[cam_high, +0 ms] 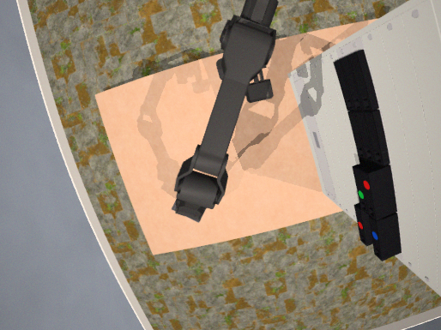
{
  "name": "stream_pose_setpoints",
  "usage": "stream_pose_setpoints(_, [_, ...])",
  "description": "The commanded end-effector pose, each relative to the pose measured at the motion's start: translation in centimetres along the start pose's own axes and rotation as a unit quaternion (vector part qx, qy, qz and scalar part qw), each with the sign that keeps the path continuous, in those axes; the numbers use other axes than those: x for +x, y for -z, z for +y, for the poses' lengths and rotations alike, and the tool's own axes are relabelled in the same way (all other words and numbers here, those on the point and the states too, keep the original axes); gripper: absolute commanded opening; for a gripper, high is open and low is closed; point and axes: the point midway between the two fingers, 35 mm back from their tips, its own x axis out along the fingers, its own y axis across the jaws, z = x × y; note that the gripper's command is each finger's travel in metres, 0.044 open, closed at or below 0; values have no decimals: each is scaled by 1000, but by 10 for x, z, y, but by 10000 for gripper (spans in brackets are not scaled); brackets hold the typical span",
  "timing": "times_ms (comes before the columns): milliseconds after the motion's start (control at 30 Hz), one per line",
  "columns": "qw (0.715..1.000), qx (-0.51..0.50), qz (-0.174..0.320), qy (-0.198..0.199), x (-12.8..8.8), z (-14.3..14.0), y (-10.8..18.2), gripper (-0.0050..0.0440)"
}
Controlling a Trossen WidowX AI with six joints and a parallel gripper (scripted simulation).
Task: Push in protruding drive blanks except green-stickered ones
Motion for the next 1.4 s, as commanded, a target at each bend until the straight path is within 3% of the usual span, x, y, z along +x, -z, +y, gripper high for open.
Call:
stream_pose_setpoints(0, [1000, 5, 10, 15, -14, -1, 5, 400])
stream_pose_setpoints(533, [1000, 5, 10, 15, -14, -1, 5, 400])
stream_pose_setpoints(567, [1000, 5, 10, 15, -14, -1, 5, 440])
stream_pose_setpoints(1367, [1000, 6, 11, 16, -14, 0, 5, 440])
